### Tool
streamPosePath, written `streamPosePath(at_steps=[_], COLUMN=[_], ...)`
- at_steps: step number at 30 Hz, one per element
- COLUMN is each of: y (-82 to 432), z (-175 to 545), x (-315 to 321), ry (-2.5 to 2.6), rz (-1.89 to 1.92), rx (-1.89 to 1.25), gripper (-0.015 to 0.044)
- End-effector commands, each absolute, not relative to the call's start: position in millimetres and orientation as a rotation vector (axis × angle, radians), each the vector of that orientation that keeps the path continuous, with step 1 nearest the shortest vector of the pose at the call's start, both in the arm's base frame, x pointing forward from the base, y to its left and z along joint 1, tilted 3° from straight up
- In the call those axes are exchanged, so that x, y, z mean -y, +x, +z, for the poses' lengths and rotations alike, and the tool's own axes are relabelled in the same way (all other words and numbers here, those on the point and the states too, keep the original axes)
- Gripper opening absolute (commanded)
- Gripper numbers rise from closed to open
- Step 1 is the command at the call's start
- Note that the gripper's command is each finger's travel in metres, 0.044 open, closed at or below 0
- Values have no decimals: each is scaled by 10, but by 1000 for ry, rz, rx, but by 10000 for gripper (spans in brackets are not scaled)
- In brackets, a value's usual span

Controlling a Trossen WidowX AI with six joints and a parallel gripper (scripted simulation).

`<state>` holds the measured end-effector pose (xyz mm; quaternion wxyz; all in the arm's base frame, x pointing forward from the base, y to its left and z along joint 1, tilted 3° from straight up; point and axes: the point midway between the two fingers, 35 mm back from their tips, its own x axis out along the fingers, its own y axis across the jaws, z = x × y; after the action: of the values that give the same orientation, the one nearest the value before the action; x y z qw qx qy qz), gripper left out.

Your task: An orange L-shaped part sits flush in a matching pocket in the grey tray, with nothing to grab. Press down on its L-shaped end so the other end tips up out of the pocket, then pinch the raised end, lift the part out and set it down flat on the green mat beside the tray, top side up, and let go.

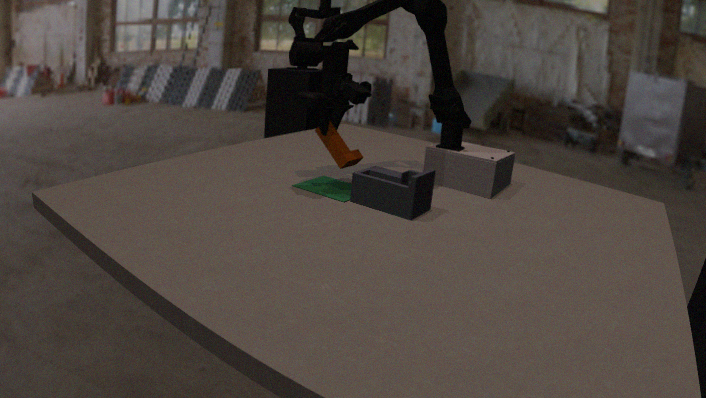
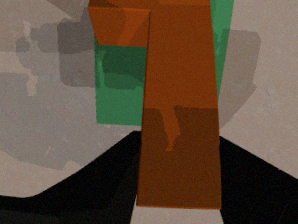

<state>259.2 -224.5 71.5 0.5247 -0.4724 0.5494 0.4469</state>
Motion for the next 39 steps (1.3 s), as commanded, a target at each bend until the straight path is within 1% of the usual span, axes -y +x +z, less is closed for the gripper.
streamPosePath(at_steps=[1,30,39], y=[2571,2562,2562], z=[626,194,182], x=[2240,2257,2257], ry=[-1125,-1125,-1125], rz=[1081,1081,1081], rx=[-1319,-1319,-1319], gripper=[0,0,0])
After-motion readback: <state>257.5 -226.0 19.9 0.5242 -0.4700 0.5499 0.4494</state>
